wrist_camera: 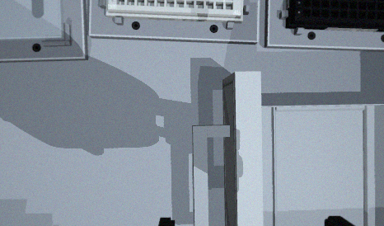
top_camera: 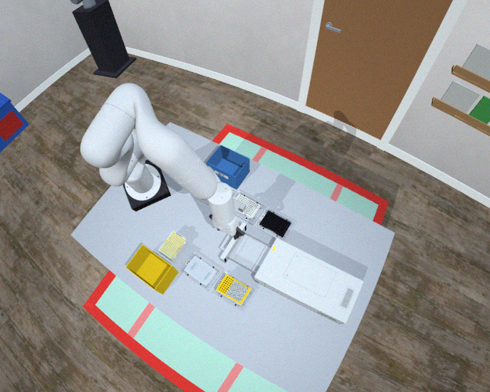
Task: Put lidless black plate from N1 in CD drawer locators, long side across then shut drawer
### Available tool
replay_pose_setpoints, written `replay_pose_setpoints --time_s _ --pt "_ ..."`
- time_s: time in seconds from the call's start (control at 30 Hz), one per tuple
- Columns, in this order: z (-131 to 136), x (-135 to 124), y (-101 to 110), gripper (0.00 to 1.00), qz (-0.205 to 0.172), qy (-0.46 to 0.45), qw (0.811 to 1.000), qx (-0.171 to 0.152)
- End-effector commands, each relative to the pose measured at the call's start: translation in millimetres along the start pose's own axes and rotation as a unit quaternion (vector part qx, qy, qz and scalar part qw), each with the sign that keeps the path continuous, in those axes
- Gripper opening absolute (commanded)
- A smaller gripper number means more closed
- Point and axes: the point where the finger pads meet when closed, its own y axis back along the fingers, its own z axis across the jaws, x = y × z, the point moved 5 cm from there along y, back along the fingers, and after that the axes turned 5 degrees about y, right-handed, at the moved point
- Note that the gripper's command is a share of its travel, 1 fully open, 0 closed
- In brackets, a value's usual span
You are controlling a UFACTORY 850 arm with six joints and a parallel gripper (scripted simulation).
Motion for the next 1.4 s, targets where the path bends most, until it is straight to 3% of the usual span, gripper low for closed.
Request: replay_pose_setpoints --time_s 0.0,1.37 --pt "2.3 -1.0 0.6 0.88 0.009 0.008 1.000 0.014" --pt "0.6 0.0 -56.0 0.88 0.009 0.008 1.000 0.014"
